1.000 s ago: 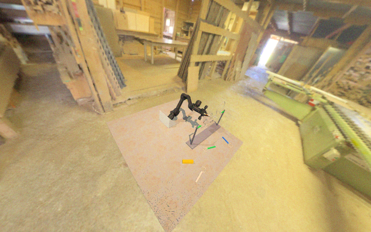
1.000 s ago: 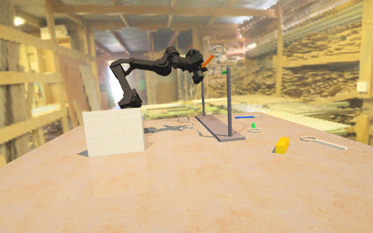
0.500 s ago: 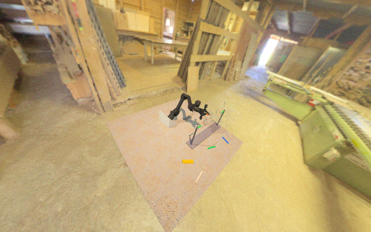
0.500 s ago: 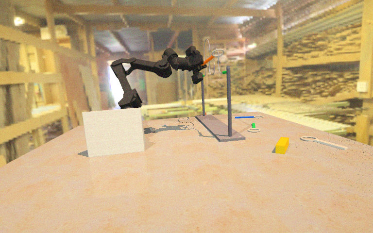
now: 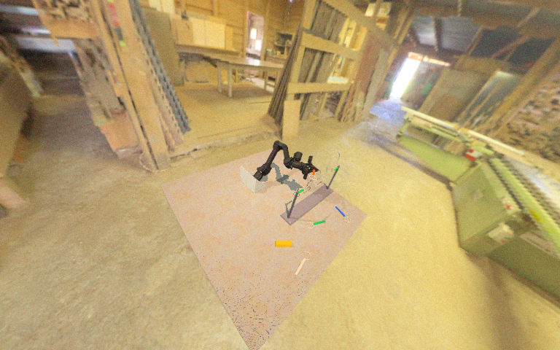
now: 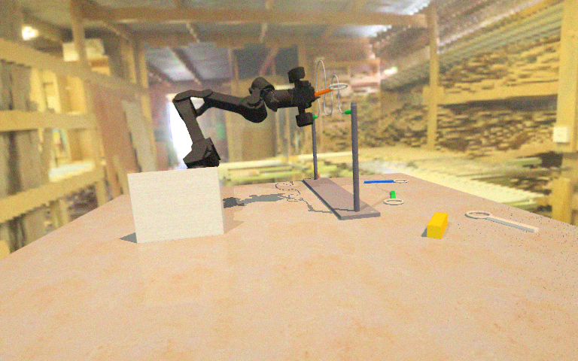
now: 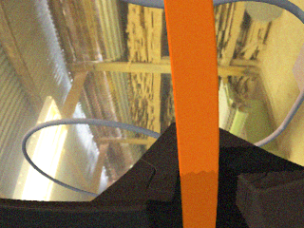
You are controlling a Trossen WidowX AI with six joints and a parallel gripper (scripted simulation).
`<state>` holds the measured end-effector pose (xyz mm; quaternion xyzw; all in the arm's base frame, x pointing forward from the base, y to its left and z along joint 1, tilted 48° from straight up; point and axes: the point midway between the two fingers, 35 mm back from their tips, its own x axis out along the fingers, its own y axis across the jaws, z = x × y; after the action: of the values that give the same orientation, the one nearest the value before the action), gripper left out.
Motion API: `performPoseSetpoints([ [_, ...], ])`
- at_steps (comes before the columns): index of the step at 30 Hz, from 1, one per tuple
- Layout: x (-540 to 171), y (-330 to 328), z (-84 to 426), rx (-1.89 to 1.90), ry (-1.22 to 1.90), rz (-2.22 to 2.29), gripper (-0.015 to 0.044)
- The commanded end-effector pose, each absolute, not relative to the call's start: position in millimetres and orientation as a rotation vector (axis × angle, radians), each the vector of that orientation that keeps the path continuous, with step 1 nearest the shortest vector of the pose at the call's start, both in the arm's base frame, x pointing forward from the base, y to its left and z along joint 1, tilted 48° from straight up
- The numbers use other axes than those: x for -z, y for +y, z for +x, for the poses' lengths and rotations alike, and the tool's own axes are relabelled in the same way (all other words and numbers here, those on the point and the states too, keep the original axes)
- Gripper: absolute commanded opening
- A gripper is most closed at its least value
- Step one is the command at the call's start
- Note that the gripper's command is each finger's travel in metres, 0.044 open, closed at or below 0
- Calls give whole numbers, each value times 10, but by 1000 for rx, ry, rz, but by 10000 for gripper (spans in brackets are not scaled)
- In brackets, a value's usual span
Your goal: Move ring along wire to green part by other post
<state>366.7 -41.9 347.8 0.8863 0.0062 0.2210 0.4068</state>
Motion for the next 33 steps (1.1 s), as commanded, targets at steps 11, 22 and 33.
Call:
performPoseSetpoints([
  [11, -3556, -522, 3668, -610, -81, 2468, -150],
  [22, -3547, -476, 3672, -624, -104, 2521, -150],
  [33, -3426, -281, 3689, -602, -61, 2421, -150],
])
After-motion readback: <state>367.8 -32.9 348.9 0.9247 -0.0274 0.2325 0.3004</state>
